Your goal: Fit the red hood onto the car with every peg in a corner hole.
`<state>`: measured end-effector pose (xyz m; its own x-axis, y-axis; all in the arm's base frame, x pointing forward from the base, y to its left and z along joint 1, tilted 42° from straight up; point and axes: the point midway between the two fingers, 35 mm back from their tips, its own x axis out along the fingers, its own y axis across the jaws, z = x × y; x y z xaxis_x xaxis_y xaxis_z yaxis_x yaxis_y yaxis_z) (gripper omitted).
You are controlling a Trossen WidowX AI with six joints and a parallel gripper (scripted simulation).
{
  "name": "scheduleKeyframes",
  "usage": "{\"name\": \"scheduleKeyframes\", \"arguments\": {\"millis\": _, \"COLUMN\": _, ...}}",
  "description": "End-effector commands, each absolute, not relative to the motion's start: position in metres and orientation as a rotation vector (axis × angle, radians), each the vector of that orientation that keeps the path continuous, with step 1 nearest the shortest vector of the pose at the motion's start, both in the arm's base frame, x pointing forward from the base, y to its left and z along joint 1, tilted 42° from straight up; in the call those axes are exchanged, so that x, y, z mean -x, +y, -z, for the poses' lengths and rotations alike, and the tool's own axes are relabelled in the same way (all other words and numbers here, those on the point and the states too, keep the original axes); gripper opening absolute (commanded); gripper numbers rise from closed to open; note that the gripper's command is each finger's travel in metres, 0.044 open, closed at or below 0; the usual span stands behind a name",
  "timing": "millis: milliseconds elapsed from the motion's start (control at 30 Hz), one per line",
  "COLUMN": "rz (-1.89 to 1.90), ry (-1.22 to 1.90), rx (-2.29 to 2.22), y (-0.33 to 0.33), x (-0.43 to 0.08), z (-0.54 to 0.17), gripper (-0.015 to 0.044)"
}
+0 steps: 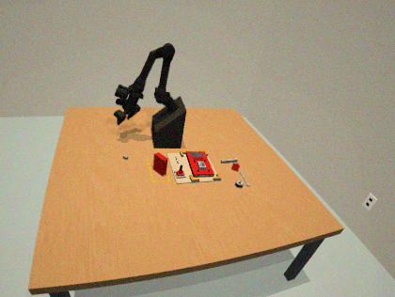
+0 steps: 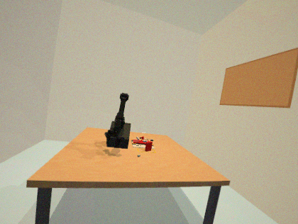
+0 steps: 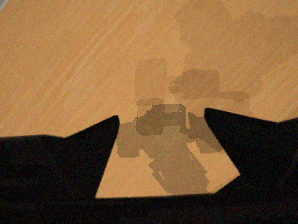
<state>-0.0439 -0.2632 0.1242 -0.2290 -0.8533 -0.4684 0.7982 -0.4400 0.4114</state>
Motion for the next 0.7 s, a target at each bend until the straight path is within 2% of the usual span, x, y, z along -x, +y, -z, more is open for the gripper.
{"name": "scheduleKeyframes", "arguments": {"millis": 0, "rz": 1.867, "ry": -0.089, "rx": -0.781, "y": -0.264, "x": 0.043, "z": -0.124, "gripper": 0.0414}}
{"name": "scheduleKeyframes", "arguments": {"millis": 500, "rz": 1.381, "ry": 0.843, "rx": -0.371, "y": -0.294, "x": -0.100, "z": -0.118, "gripper": 0.0020}}
{"name": "scheduleKeyframes", "arguments": {"millis": 533, "rz": 1.336, "ry": 0.898, "rx": -0.328, "y": -0.293, "x": -0.112, "z": -0.117, "gripper": 0.0000}}
{"name": "scheduleKeyframes", "arguments": {"millis": 667, "rz": 1.143, "ry": 1.096, "rx": -0.142, "y": -0.285, "x": -0.159, "z": -0.111, "gripper": 0.0000}}
